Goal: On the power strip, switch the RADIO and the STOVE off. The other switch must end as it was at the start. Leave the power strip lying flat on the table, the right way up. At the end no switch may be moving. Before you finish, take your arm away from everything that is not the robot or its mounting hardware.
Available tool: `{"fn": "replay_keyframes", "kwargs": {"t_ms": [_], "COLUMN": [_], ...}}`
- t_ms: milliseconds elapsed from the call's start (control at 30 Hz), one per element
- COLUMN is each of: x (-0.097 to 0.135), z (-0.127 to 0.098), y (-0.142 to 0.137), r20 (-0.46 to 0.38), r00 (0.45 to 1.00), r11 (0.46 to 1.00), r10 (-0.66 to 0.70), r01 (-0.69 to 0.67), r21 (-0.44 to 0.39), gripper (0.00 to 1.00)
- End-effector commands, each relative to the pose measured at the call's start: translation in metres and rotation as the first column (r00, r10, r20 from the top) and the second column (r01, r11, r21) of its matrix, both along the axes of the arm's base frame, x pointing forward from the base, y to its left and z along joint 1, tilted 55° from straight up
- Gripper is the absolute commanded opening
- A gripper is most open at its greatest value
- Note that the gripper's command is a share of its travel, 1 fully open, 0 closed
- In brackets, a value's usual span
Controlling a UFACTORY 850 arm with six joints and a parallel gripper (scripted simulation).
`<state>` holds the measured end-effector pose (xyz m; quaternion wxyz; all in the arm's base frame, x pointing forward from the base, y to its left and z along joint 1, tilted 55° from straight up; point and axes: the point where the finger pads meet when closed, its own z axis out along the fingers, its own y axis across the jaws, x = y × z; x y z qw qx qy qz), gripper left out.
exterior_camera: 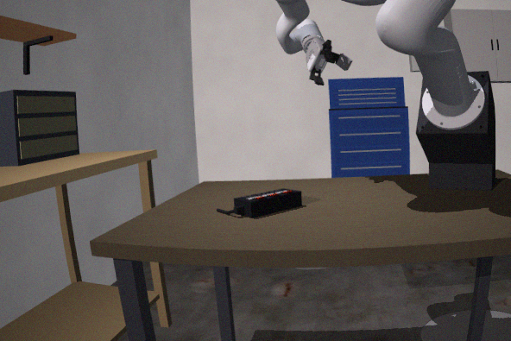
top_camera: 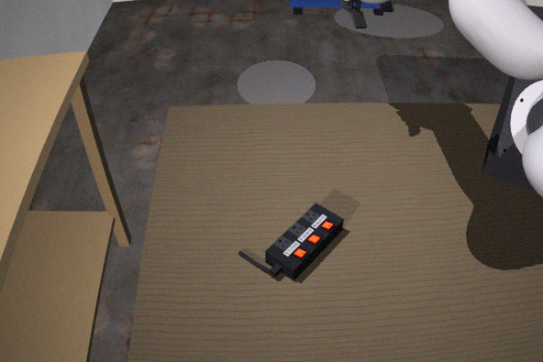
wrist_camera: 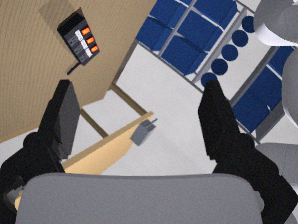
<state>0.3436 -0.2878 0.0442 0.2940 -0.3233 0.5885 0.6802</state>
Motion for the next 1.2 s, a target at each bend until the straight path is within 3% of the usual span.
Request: {"fn": "replay_keyframes", "kwargs": {"t_ms": [0, 167, 333, 400, 500, 533, 600, 767, 867, 967, 1033, 1100, 1133, 1167], "x": [0.001, 0.008, 0.021, 0.021, 0.034, 0.034, 0.044, 0.058, 0.072, 0.072, 0.086, 0.086, 0.091, 0.091], "z": [0.001, 0.006, 0.016, 0.016, 0.026, 0.026, 0.034, 0.044, 0.055, 0.055, 0.066, 0.066, 0.07, 0.07], "y": [0.001, 0.015, 0.047, 0.047, 0.077, 0.077, 0.101, 0.132, 0.164, 0.164, 0.195, 0.195, 0.209, 0.209], "r20": [0.01, 0.07, 0.2, 0.2, 0.312, 0.312, 0.397, 0.493, 0.583, 0.583, 0.653, 0.653, 0.678, 0.678], "r00": [1.0, 0.998, 0.98, 0.98, 0.949, 0.949, 0.915, 0.863, 0.794, 0.794, 0.718, 0.718, 0.68, 0.68], "r11": [1.0, 0.998, 0.981, 0.981, 0.952, 0.952, 0.92, 0.873, 0.81, 0.81, 0.74, 0.74, 0.703, 0.703], "r10": [-0.001, 0.001, 0.016, 0.016, 0.04, 0.04, 0.07, 0.109, 0.17, 0.17, 0.24, 0.24, 0.277, 0.277], "r01": [0.001, 0.004, 0.023, 0.023, 0.058, 0.058, 0.095, 0.154, 0.224, 0.224, 0.301, 0.301, 0.337, 0.337], "r21": [-0.01, -0.067, -0.192, -0.192, -0.299, -0.299, -0.381, -0.462, -0.542, -0.542, -0.602, -0.602, -0.626, -0.626], "gripper": [1.0, 1.0, 1.0, 1.0, 1.0, 1.0, 1.0, 1.0, 1.0, 1.0, 1.0, 1.0, 1.0, 1.0]}}
